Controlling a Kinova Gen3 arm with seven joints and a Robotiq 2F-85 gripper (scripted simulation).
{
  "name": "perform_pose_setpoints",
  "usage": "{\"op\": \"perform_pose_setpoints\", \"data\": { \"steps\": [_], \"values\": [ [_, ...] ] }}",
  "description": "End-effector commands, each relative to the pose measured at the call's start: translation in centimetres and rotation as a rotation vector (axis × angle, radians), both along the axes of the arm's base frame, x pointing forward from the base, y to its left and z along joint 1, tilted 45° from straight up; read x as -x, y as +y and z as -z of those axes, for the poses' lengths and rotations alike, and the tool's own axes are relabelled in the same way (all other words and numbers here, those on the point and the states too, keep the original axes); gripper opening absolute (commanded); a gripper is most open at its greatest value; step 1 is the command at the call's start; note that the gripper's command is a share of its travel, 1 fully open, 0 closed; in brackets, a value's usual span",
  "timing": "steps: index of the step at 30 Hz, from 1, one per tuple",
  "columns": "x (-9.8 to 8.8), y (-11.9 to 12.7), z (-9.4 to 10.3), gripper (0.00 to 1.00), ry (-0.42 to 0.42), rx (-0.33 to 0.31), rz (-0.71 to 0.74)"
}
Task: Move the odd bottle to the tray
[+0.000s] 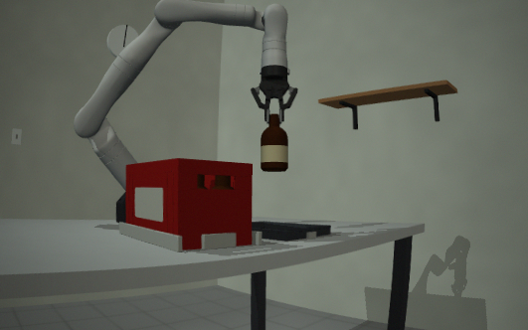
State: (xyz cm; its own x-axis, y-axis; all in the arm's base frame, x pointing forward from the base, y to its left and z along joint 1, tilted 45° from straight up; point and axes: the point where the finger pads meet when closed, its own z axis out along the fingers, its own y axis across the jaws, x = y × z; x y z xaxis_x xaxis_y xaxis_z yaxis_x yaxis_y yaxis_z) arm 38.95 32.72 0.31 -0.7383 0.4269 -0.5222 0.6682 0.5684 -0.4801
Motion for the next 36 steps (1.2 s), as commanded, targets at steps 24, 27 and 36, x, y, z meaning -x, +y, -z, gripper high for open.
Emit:
{"op": "perform_pose_setpoints", "data": {
  "steps": [24, 27, 36],
  "values": [
    [-0.4, -3.7, 3.6, 0.0, 0.001, 0.001, 0.001],
    [-0.5, -4.4, 4.3, 0.0, 0.001, 0.001, 0.001],
    [-0.7, -6.2, 6.0, 0.0, 0.001, 0.001, 0.001]
  ]
}}
